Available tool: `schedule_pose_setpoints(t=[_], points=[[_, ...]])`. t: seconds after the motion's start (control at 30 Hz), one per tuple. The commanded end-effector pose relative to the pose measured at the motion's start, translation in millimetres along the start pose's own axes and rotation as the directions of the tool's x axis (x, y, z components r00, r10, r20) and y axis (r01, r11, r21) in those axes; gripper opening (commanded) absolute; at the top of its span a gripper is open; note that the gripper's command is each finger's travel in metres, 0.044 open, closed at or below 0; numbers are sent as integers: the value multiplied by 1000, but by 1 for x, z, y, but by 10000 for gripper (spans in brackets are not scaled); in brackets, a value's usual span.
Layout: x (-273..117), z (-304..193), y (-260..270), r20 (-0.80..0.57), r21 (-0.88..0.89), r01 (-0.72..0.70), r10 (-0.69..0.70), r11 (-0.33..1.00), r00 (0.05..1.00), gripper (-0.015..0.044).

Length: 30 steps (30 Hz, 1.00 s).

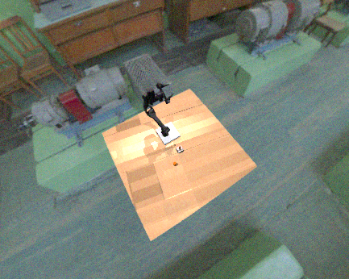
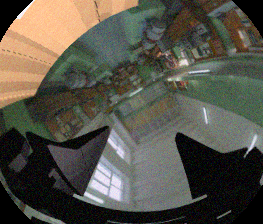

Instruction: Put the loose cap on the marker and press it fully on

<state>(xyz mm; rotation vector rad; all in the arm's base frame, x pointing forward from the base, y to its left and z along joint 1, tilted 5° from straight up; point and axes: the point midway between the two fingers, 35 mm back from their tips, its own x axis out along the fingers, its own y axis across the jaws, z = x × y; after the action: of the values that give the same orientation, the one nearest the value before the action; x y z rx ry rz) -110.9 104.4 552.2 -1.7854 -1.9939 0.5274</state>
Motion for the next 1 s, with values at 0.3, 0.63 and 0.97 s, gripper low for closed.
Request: schedule_pose_setpoints(t=[0.3, 0.63, 0.97], points=[[19, -49, 78, -93, 274, -197, 230, 941, 969, 253], [14, -93, 233, -85, 756, -337, 594, 561, 800, 253], [-15, -94, 345, 7, 943, -270, 796, 196, 606, 253]])
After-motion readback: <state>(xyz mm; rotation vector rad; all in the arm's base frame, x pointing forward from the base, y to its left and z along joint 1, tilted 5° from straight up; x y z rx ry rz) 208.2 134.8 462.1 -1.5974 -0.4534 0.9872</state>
